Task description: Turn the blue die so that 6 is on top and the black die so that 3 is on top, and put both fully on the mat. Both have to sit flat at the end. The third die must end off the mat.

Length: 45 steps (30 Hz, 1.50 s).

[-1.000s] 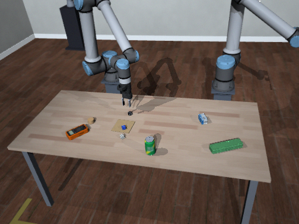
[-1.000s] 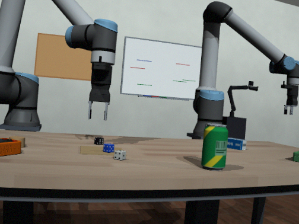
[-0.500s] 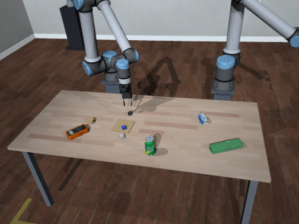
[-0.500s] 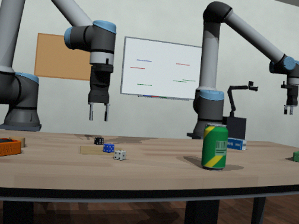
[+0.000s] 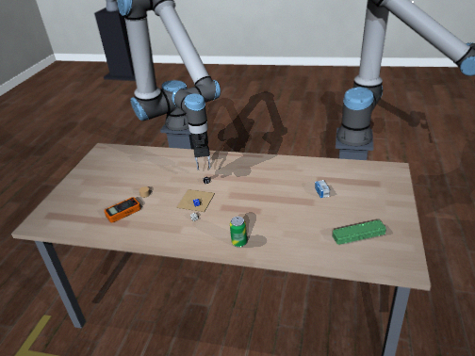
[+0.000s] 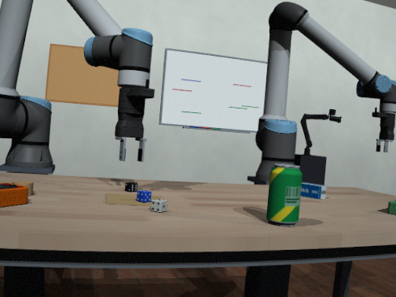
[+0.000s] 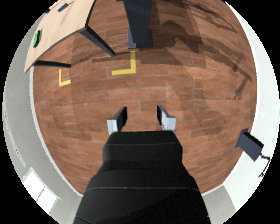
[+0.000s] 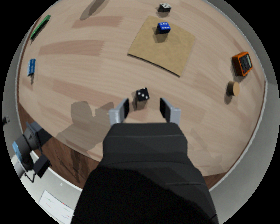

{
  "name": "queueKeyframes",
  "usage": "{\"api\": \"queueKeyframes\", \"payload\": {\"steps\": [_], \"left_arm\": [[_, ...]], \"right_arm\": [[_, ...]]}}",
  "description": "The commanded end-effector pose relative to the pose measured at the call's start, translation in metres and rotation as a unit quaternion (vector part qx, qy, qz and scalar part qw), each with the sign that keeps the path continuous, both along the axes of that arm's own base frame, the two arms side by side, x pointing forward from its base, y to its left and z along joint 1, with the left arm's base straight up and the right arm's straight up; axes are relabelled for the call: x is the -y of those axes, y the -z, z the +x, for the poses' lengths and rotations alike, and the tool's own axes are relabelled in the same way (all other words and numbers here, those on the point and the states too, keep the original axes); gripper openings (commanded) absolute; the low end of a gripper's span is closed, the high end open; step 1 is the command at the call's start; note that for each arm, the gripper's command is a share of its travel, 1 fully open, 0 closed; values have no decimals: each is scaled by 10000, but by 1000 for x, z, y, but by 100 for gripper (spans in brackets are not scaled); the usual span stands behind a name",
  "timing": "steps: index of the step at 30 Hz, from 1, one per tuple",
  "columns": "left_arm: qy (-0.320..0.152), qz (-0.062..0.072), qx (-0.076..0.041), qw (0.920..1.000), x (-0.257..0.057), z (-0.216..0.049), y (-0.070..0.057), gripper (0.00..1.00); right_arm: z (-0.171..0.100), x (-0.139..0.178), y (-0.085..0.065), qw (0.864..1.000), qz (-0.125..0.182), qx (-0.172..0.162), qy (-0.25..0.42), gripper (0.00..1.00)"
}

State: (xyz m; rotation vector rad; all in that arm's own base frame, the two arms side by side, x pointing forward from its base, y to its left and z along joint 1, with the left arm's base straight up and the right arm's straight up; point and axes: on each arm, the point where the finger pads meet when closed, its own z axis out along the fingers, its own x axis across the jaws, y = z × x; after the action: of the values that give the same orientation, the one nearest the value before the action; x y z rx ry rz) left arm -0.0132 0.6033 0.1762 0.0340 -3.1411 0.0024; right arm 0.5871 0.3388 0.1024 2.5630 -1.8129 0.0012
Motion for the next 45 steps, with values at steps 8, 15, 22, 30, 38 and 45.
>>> {"api": "queueKeyframes", "payload": {"steps": [8,15,22,30,38,45], "left_arm": [[0,8,2,10000,-1,0,-1,100],[0,8,2,10000,-1,0,-1,100],[0,8,2,10000,-1,0,-1,100],[0,8,2,10000,-1,0,-1,100],[0,8,2,10000,-1,0,-1,100],[0,8,2,10000,-1,0,-1,100]], "right_arm": [[-1,-1,0,9994,10,4,-344,100],[-1,-1,0,9994,10,4,-359,100],[-1,-1,0,9994,10,4,-359,79],[-1,-1,0,9994,10,4,-359,79],[-1,-1,1,9993,11,4,-365,79],[-1,-1,3,9993,11,3,-383,79]]}}
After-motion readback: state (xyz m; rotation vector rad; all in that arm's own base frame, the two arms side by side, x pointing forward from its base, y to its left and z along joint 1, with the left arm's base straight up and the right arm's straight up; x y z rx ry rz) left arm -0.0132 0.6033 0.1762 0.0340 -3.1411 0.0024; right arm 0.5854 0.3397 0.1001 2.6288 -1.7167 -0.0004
